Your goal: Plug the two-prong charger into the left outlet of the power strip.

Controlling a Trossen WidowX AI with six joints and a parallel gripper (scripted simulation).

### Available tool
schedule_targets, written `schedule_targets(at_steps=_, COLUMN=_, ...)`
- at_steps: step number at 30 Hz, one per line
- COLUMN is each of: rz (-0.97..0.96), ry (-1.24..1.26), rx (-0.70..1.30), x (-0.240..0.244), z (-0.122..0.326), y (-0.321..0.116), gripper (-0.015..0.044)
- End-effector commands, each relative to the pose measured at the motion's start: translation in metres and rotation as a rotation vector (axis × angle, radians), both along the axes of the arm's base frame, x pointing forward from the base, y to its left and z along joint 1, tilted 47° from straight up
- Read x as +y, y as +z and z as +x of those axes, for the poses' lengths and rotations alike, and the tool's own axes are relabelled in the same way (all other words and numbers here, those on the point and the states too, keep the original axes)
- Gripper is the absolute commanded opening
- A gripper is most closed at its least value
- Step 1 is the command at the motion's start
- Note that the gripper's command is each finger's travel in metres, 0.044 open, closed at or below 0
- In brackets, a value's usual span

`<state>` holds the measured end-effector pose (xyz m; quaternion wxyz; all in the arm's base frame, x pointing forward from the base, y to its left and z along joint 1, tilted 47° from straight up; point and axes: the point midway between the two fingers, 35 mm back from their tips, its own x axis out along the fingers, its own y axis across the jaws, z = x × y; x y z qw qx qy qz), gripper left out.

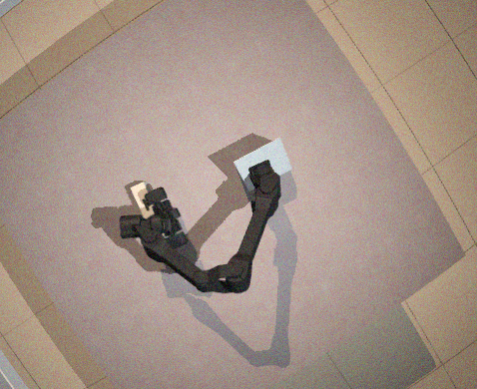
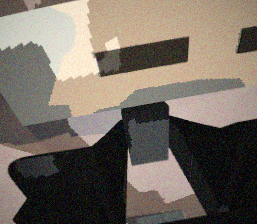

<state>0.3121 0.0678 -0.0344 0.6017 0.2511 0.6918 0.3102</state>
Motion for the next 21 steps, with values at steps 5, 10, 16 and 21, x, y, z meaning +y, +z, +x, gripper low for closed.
schedule_targets(at_steps=5, rz=0.002, ry=-0.002, rx=-0.014, x=0.0005, z=0.0075, y=0.0015, gripper=0.0)
schedule_targets(at_steps=10, rz=0.002, ry=-0.002, rx=-0.014, x=0.0005, z=0.0096, y=0.0015, gripper=0.0)
schedule_targets(at_steps=16, rz=0.002, ry=-0.002, rx=-0.014, x=0.0006, z=0.012, y=0.0016, gripper=0.0)
schedule_targets(at_steps=21, rz=0.002, ry=-0.002, rx=-0.014, x=0.0006, z=0.014, y=0.0018, gripper=0.0)
